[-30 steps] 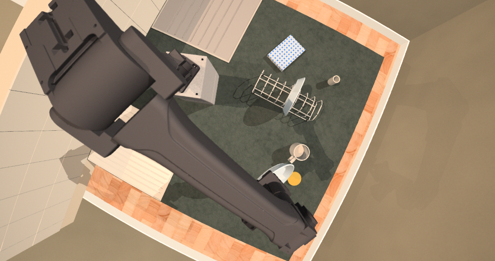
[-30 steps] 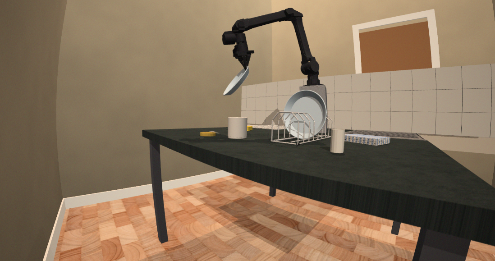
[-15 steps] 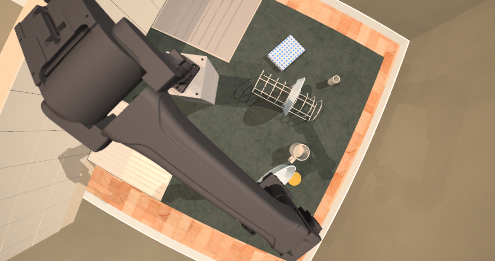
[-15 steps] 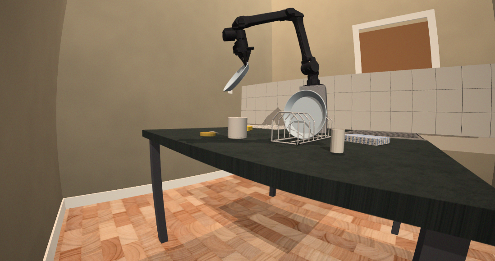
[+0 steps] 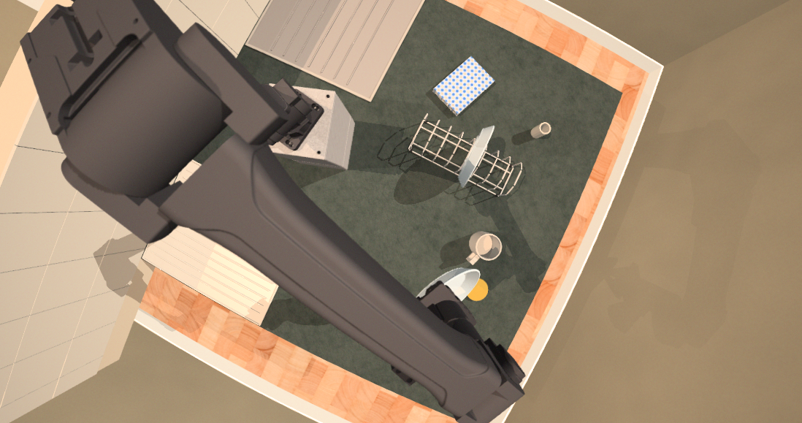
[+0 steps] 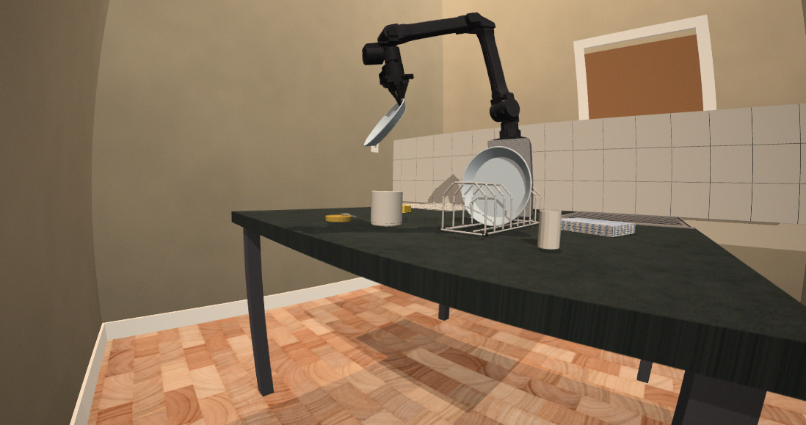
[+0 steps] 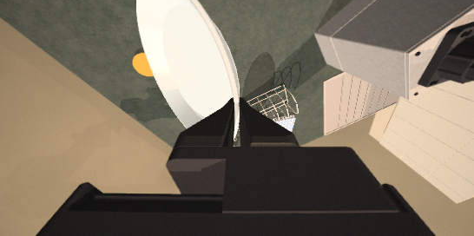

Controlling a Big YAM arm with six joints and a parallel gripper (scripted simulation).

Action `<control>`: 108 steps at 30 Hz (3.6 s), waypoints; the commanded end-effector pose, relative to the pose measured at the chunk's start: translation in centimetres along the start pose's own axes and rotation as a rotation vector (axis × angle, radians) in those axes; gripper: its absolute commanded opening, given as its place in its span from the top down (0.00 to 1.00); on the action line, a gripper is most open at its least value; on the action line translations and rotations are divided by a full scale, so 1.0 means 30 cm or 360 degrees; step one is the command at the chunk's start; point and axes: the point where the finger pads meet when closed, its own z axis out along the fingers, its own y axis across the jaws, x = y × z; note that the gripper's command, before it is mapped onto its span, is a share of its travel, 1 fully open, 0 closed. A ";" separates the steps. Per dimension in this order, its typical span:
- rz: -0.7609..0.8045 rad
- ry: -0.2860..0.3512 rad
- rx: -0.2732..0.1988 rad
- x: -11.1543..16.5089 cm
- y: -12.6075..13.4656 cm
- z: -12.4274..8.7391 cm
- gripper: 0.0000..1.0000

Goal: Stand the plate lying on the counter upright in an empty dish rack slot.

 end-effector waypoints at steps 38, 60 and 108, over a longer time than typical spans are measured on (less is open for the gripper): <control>-0.0158 -0.0079 -0.0080 0.043 -0.016 -0.086 1.00; -0.0668 -0.0383 -0.0135 0.147 -0.088 -0.077 1.00; -0.2633 -0.1559 -0.0279 0.545 -0.397 -0.064 1.00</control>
